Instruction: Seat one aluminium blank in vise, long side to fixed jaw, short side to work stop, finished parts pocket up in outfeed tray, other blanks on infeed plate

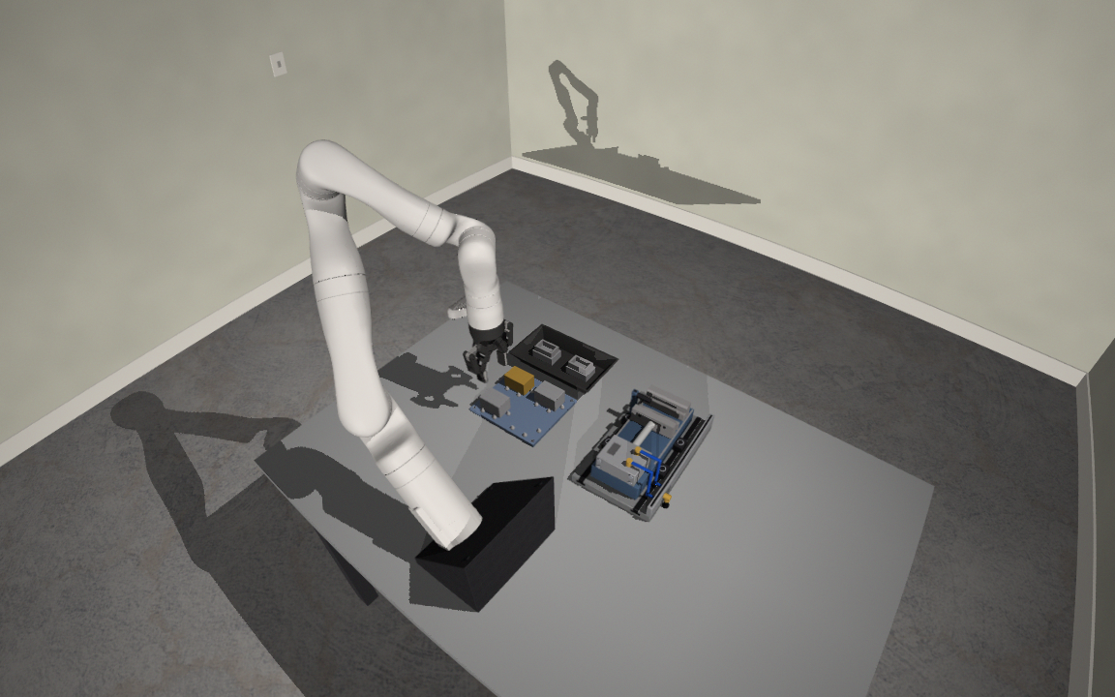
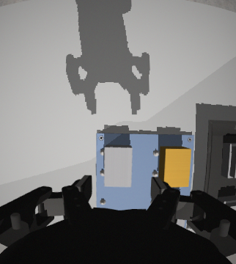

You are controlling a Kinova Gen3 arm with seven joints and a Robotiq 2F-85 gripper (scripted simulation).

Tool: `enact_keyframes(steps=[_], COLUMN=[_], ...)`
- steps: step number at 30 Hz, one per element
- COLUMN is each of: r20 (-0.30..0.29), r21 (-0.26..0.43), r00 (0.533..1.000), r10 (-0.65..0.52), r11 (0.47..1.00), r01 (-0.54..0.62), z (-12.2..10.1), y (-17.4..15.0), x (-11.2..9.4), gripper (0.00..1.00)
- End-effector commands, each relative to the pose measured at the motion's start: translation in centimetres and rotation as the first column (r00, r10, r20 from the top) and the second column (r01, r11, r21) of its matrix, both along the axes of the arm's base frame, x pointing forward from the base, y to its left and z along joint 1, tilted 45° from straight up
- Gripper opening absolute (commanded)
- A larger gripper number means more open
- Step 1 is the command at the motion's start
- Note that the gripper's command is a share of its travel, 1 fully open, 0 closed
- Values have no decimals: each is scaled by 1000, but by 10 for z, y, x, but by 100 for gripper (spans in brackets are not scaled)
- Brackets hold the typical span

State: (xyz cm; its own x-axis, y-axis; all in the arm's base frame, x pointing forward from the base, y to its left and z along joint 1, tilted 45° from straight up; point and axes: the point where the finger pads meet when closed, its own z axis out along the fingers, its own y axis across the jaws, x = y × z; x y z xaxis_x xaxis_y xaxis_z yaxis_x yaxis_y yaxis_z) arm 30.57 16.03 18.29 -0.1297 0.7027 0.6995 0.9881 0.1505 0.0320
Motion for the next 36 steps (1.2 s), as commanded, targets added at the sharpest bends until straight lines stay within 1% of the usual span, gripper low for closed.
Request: enact_keyframes(steps=[1, 11, 19, 36], r20=[-14, -14, -14, -14], r21=[4, 4, 4, 4], r00=[1000, 1000, 1000, 1000], r10=[9, 9, 9, 9], r11=[1000, 1000, 1000, 1000], r01=[-9, -9, -9, -9], z=[-10, -34, -43, -47], y=[9, 33, 41, 45], x=[-5, -9, -11, -11], gripper=[67, 67, 67, 67])
